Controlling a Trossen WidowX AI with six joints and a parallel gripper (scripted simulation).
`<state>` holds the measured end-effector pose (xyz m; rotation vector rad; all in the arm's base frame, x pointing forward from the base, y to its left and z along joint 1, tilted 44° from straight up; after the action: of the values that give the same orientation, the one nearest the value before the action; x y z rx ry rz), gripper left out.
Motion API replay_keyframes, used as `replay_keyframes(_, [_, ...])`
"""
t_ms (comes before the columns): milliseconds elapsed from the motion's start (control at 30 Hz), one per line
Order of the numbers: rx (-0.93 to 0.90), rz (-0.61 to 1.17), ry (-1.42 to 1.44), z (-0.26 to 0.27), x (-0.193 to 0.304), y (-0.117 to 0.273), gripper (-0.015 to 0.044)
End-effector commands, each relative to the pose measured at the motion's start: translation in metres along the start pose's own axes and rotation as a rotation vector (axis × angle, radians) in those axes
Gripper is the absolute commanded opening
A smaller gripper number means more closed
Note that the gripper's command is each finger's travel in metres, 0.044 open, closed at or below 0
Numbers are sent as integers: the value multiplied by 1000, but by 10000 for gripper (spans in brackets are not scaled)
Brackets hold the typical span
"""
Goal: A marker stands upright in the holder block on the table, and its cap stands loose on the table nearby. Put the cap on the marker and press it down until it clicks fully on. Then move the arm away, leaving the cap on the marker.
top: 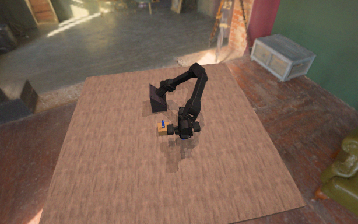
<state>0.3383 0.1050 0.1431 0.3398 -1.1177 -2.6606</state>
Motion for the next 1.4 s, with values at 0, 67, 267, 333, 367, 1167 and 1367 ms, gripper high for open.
replay_keyframes(0, [0,-13,7,0,-2,14,0])
replay_keyframes(67, [0,-13,7,0,-2,20,0])
replay_keyframes(267, [0,-13,7,0,-1,39,0])
replay_keyframes(333, [0,-13,7,0,-1,45,0])
replay_keyframes(367, [0,-13,7,0,-1,47,0])
replay_keyframes(1167, [26,-10,1,-60,47,82,0])
replay_keyframes(1367, [24,-8,0,-74,63,90,0])
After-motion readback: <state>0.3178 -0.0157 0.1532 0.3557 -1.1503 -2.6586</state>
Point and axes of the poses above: the point midway between the two fingers, 35 mm back from their tips, its own y axis back along the fingers, its own z axis across the jaws, x = y × z, the point moved 10 cm from there along y, back along the fingers, and after that the axes turned 9 degrees about y, right-handed, at the moved point
